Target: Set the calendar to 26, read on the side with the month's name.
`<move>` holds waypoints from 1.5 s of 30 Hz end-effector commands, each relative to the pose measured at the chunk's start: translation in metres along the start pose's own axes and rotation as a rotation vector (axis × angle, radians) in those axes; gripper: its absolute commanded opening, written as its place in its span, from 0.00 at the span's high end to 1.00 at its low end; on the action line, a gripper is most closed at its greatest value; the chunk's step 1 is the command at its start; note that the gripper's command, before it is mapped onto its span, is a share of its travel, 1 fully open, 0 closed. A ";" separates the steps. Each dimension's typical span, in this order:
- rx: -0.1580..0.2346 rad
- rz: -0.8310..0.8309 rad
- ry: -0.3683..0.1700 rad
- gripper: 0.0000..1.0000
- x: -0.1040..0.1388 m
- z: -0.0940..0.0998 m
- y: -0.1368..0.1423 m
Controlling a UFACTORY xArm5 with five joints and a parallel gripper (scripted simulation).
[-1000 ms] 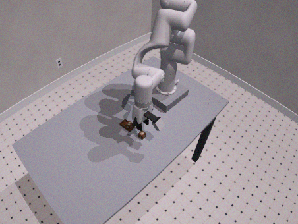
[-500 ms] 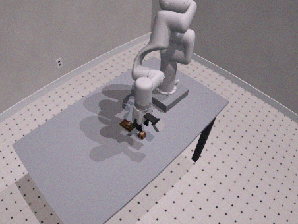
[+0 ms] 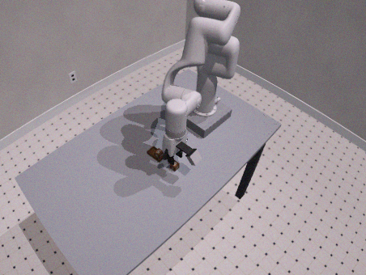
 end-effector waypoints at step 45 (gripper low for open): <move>0.003 0.000 0.002 0.53 -0.001 -0.020 0.001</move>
Point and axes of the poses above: the point where the finger pads meet when closed, its own z axis back along the fingers, its own y axis across the jaws, x = y × z, the point moved 2 cm from there along z, back along the fingers, and after that the axes turned 15 degrees about -z, right-handed, at the moved point
